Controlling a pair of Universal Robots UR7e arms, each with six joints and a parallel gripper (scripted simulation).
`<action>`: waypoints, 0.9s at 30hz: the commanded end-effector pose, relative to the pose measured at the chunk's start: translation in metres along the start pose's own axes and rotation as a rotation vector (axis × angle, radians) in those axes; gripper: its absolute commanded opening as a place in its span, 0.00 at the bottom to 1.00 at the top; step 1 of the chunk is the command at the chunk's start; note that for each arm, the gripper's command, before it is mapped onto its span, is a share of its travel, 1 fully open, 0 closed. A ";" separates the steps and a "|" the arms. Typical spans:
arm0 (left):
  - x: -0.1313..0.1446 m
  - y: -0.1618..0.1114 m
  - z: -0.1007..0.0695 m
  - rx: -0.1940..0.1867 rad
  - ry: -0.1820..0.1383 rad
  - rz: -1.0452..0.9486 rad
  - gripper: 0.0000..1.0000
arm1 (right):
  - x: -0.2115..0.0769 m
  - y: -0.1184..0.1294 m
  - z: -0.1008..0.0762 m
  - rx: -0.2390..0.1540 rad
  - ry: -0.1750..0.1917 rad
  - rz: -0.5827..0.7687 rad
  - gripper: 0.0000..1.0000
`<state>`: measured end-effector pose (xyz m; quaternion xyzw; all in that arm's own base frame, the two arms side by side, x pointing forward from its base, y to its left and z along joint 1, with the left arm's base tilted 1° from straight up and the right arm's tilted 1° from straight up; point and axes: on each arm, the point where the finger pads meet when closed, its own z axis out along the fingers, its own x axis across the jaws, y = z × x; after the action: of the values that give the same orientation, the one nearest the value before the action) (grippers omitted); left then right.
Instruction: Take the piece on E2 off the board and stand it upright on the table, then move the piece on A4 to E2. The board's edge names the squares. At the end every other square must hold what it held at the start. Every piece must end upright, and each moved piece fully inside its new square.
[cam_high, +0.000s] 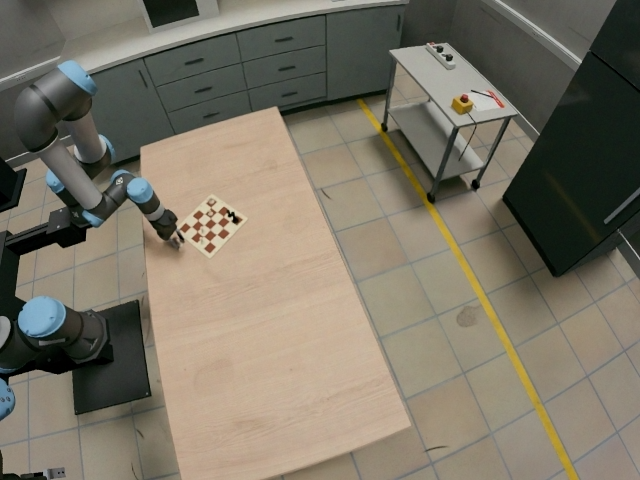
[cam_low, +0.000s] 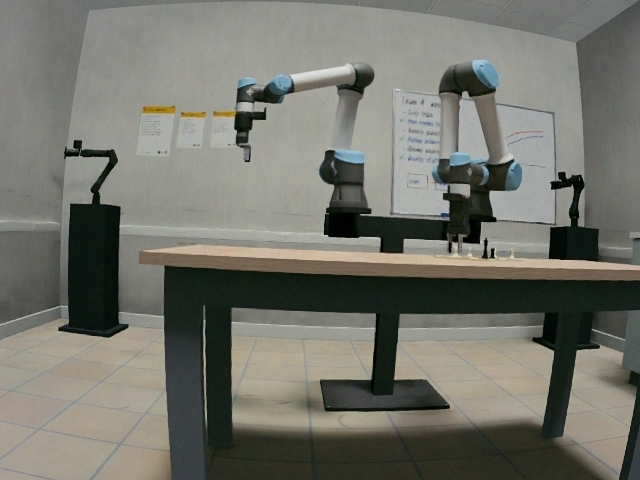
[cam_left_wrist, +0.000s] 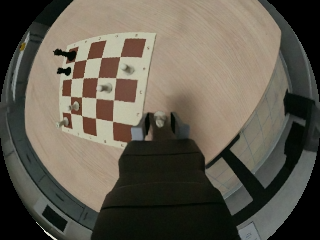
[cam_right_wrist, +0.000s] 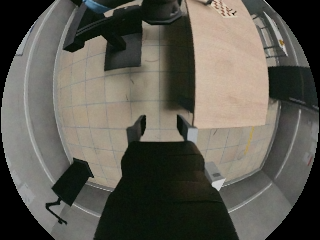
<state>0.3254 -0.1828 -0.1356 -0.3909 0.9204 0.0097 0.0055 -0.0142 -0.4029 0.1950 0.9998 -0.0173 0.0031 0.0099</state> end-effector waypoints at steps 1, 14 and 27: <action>0.000 0.000 0.000 0.001 0.000 0.000 0.73 | 0.000 0.000 0.000 -0.001 0.000 0.000 1.00; 0.000 0.000 -0.013 0.001 0.000 0.000 0.73 | 0.000 0.000 0.000 -0.001 0.000 0.000 1.00; 0.000 0.000 -0.051 0.001 0.000 0.000 0.73 | 0.000 0.000 0.000 -0.001 0.000 0.000 1.00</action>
<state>0.3254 -0.1835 -0.1018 -0.3909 0.9204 0.0084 0.0059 -0.0142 -0.4029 0.1950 0.9998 -0.0173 0.0031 0.0099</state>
